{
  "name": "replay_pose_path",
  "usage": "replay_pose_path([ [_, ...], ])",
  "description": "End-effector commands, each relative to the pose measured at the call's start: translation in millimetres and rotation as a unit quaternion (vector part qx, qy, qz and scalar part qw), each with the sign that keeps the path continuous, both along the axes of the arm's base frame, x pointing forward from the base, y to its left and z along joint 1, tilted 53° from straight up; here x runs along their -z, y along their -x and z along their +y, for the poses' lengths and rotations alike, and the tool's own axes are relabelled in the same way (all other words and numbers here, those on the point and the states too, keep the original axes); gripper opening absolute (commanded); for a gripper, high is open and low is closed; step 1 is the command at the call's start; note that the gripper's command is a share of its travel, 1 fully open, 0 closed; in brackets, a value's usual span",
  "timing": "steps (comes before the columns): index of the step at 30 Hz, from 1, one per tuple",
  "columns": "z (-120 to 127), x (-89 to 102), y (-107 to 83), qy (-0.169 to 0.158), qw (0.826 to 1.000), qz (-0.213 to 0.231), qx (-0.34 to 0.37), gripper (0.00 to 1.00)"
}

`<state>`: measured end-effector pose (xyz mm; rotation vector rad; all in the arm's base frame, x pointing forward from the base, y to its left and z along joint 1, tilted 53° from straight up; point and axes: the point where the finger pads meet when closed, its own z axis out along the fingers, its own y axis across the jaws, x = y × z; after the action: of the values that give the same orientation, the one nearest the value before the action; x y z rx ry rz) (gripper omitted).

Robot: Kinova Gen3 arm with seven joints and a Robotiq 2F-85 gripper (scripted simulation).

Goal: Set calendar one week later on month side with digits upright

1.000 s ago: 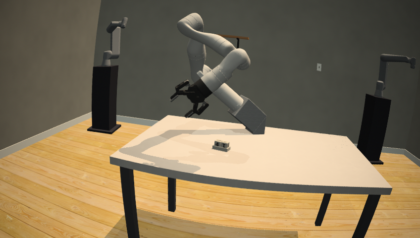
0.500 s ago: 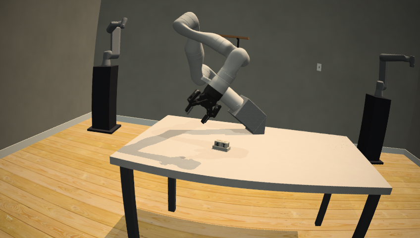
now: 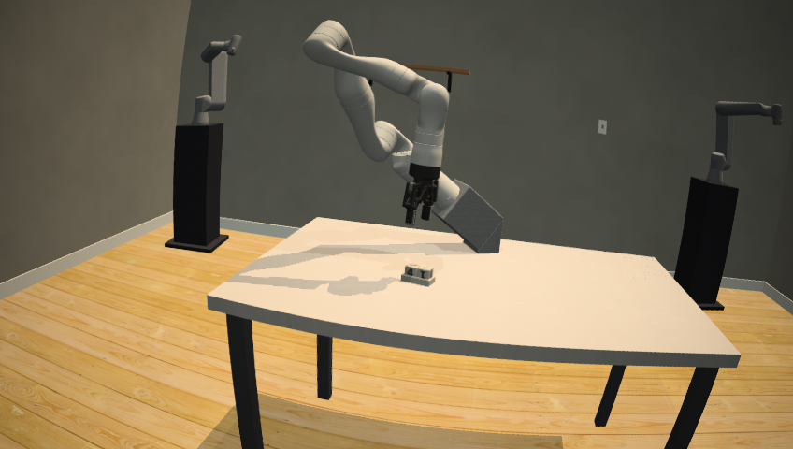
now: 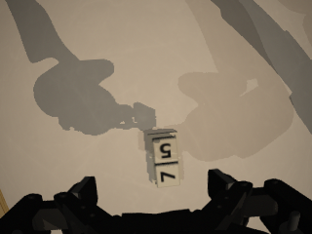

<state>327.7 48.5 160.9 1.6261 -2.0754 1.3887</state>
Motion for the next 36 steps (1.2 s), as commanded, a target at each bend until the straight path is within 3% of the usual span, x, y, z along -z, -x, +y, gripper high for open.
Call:
replay_pose_path([
  [1,-4.0,-0.4,15.9,-0.012,1.000,0.018,-0.013,1.00],
  [36,-5.2,2.3,20.4,-0.005,0.999,0.042,-0.030,1.00],
])
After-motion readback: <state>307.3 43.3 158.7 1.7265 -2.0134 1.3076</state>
